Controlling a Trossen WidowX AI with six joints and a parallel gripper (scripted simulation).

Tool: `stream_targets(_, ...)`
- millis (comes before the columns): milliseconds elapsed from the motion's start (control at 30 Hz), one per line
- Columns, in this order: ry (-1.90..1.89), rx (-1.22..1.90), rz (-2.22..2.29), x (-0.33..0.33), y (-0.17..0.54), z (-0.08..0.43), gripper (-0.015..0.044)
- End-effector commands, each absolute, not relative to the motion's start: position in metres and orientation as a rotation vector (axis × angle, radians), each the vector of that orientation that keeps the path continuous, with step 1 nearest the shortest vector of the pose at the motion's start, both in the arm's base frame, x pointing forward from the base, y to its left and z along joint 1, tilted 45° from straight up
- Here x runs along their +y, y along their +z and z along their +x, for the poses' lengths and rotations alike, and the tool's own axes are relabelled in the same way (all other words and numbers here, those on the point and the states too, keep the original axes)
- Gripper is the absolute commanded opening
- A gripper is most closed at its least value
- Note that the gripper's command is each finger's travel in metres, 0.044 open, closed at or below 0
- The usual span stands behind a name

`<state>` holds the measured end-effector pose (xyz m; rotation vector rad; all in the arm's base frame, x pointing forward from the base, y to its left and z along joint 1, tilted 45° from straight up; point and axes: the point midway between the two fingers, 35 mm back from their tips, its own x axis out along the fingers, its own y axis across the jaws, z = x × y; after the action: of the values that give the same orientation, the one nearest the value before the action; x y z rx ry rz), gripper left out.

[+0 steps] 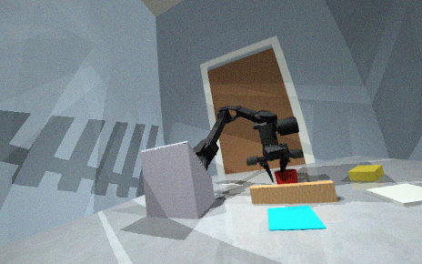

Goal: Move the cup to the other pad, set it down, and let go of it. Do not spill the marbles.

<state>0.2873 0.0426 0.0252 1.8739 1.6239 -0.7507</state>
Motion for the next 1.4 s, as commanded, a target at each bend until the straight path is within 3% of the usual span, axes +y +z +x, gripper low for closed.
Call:
stream_targets(0,-0.755,1.632,1.882,0.046,0.022,0.285,0.0148)
stream_targets(100,-0.755,1.632,1.882,0.046,0.022,0.285,0.0148)
stream_targets(233,-0.751,1.626,1.874,0.045,0.023,0.287,0.0043)
stream_targets(433,-0.751,1.626,1.874,0.045,0.023,0.287,0.0003)
stream_targets(1367,-0.759,1.63,1.88,-0.009,0.075,0.275,0.0)
